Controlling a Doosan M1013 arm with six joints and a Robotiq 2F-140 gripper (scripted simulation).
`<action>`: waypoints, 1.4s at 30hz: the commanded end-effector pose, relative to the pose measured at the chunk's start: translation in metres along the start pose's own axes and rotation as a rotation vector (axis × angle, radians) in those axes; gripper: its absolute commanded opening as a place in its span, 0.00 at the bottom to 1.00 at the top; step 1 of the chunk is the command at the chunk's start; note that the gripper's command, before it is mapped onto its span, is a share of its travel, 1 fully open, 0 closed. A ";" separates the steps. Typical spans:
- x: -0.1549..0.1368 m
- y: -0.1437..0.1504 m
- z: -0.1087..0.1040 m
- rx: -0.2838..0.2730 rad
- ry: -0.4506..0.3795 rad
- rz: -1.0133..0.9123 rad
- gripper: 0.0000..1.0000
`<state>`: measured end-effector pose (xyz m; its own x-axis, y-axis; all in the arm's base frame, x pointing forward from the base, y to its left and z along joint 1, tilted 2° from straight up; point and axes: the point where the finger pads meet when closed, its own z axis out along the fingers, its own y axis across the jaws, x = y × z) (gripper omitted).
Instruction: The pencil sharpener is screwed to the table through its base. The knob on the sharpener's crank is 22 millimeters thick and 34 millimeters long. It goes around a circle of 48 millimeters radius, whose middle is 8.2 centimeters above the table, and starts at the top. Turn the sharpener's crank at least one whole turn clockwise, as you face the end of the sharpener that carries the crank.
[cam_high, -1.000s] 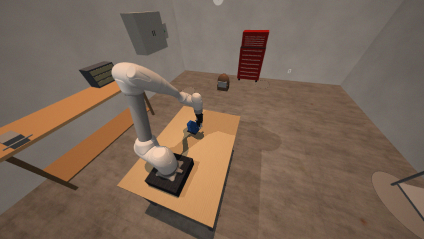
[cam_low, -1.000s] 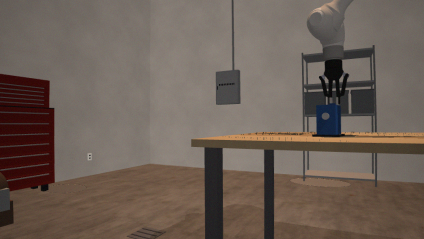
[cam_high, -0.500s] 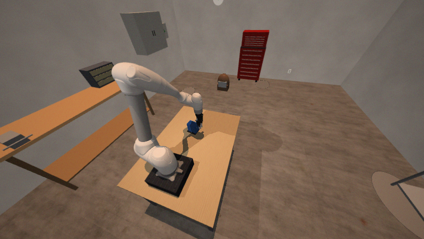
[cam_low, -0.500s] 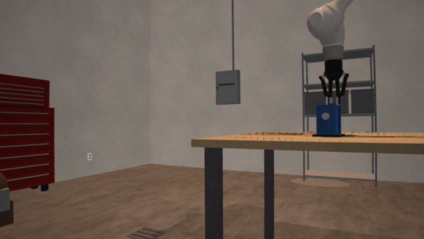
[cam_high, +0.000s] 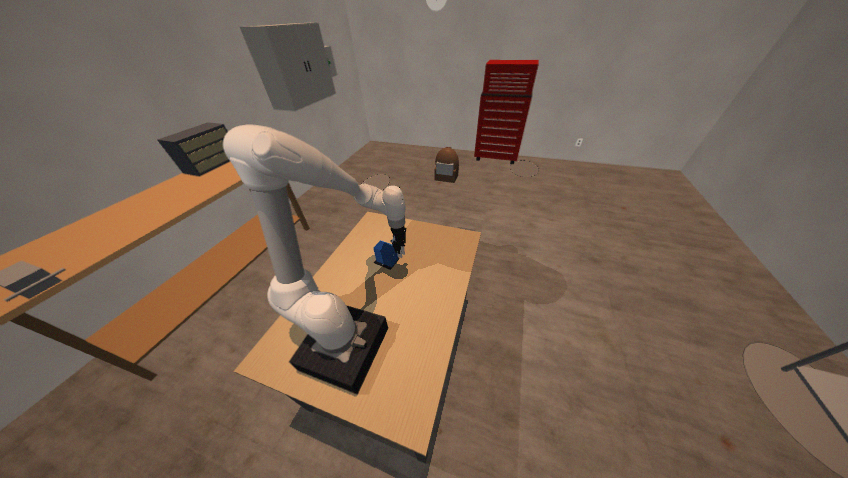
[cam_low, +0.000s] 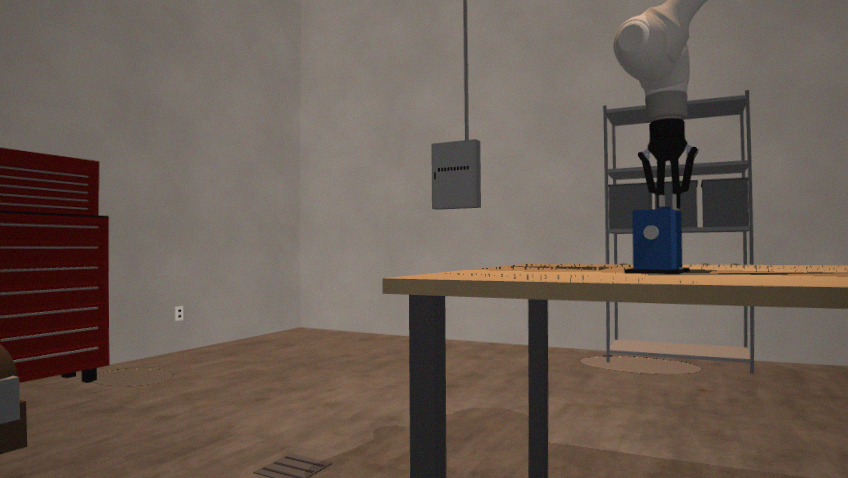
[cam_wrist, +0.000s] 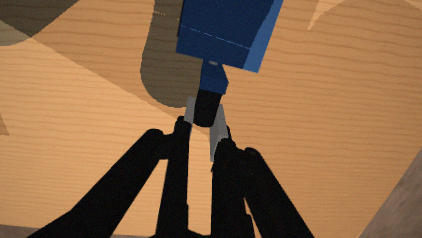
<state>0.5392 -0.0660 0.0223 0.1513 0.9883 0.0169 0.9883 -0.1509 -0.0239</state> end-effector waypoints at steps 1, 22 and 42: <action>0.000 0.000 0.000 0.000 0.000 0.000 0.00; 0.000 0.007 0.000 0.000 0.000 0.000 0.00; 0.000 0.036 0.017 0.000 0.000 0.000 0.00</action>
<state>0.5721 -0.0707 0.0075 0.1514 0.9883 0.0169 0.9883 -0.1509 -0.0238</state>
